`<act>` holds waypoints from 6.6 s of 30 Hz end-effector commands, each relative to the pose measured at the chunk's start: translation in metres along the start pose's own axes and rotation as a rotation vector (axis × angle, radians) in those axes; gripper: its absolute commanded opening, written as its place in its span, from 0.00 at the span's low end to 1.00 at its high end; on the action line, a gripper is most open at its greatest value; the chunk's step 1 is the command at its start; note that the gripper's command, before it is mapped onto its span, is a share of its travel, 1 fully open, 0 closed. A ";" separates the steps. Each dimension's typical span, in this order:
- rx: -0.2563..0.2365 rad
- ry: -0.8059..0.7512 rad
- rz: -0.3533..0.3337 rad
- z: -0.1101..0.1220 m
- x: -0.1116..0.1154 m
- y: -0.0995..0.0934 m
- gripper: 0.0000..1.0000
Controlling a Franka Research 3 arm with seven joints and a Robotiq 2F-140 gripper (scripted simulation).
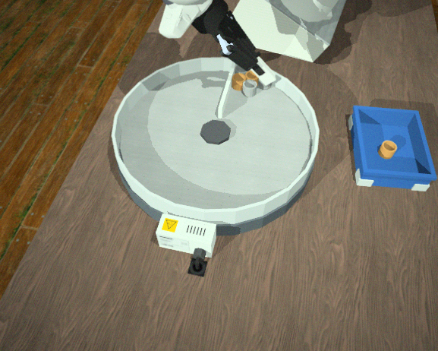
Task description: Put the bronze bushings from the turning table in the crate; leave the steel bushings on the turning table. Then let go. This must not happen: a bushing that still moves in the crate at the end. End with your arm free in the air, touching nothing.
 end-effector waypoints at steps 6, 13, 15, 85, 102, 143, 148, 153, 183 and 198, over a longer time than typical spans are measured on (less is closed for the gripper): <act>0.000 0.000 0.002 0.005 0.015 -0.020 0.00; 0.000 0.000 0.002 0.010 0.033 -0.042 0.00; 0.000 0.000 0.002 0.011 0.035 -0.045 0.00; 0.000 0.000 0.002 -0.144 -0.002 -0.113 0.00; 0.000 0.000 0.002 -0.157 -0.006 -0.119 0.00; 0.000 0.000 0.002 -0.161 -0.021 -0.102 0.00; 0.000 0.000 0.002 -0.161 -0.021 -0.102 0.00; 0.000 0.000 0.002 -0.161 -0.021 -0.102 0.00; 0.000 0.000 0.002 -0.164 -0.022 -0.101 0.00; 0.000 0.000 0.002 -0.164 -0.022 -0.101 0.00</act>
Point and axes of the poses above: the point where the finger pads meet when closed, its own y axis out along the fingers, its own z axis across the jaws, x = y × z, the point moved 10 cm from there along -y, back along the fingers, and after that the axes turned 14 degrees about y, right-handed, at the moved point
